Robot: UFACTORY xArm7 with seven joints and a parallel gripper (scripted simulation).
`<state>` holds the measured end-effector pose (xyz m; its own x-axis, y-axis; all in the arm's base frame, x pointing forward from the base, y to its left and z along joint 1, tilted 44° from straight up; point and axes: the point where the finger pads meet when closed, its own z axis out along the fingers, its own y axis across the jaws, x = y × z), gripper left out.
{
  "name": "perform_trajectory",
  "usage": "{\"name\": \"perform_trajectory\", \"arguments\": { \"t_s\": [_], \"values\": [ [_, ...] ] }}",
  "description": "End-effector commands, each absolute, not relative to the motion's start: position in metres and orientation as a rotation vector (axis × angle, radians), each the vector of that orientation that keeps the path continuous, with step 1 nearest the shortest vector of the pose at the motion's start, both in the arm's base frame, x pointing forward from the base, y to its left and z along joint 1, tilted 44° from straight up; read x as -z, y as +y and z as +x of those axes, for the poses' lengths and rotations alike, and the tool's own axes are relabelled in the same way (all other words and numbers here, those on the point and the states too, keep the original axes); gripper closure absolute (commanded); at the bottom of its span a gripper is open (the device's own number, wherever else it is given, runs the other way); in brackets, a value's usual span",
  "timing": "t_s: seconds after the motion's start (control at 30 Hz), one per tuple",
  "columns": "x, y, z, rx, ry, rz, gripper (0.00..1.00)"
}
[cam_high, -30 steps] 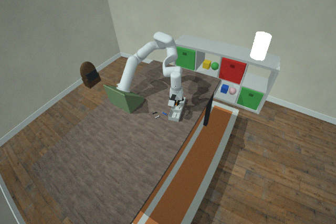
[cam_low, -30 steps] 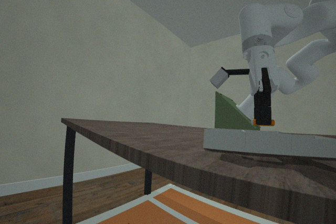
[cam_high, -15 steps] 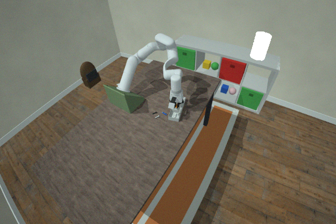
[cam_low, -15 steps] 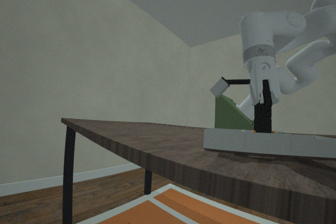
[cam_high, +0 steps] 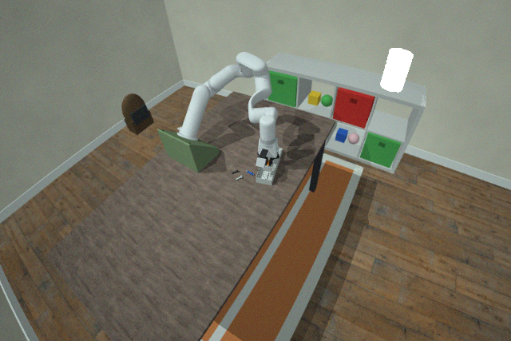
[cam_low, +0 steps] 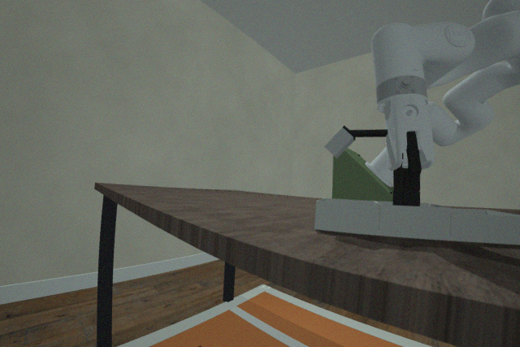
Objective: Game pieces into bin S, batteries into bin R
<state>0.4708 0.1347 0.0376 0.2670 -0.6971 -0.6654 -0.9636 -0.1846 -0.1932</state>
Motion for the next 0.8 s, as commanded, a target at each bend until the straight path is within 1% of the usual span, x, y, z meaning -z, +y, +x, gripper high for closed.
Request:
{"name": "perform_trajectory", "arguments": {
  "t_s": [0.0, 0.03, 0.77],
  "values": [
    [-0.0387, 0.1330, 0.4718, -0.583, 1.497, -1.954, 1.00],
    [-0.0387, 0.1330, 0.4718, -0.583, 1.497, -1.954, 0.72],
    [-0.0435, 0.1284, 0.4717, -0.583, 1.497, -1.954, 0.72]
  ]
}}
